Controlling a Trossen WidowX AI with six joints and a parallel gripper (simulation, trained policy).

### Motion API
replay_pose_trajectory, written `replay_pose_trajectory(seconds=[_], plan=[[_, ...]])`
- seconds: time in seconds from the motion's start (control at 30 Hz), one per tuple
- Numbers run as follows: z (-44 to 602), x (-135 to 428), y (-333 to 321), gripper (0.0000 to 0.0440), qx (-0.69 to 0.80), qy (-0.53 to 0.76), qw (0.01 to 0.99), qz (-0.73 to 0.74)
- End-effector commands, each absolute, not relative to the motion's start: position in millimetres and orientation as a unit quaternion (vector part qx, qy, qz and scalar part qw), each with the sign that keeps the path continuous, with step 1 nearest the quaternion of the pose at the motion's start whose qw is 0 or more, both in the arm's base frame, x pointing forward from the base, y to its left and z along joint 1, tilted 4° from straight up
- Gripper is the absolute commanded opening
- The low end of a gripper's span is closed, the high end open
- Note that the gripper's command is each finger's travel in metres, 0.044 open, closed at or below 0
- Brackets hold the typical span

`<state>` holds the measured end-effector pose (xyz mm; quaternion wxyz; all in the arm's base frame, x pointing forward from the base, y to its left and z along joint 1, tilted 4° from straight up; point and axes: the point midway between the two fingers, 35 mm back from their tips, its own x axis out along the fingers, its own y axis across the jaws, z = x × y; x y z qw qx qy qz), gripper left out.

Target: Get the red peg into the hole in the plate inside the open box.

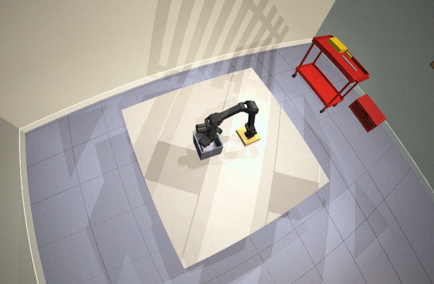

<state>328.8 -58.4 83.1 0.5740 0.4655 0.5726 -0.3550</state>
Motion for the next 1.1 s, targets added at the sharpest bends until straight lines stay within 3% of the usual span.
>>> replay_pose_trajectory(seconds=[0.0, 0.4, 1.07], plan=[[76.7, 330.8, -66.1, 0.0143, 0.472, 0.583, 0.560, -0.352], [103.5, 346.4, -72.0, 0.0149, 0.505, 0.575, 0.561, -0.316], [151.6, 367.4, -81.5, 0.0247, 0.567, 0.552, 0.563, -0.237]])
